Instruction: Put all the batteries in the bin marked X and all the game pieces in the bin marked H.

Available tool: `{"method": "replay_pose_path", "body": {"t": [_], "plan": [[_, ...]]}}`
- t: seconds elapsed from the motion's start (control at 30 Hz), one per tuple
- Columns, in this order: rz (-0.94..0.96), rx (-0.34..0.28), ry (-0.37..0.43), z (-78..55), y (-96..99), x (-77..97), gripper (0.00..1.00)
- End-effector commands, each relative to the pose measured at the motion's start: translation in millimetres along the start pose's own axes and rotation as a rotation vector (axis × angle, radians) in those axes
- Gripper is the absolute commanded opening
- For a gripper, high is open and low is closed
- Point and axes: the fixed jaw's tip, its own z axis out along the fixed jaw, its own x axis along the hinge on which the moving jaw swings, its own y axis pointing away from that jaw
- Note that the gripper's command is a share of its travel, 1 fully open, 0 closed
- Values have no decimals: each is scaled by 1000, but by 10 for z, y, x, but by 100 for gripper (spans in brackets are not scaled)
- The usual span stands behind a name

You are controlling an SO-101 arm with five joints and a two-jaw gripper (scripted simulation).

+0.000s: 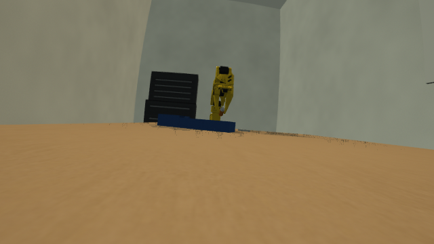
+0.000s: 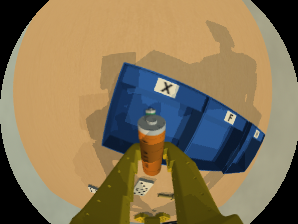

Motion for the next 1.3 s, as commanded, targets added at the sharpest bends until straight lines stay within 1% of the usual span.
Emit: {"method": "replay_pose_path", "body": {"t": [0.0,1.27], "plan": [[-1,-4,-77,-124,31,-117,0],[-2,-4,-60,-67,31,-96,0]]}}
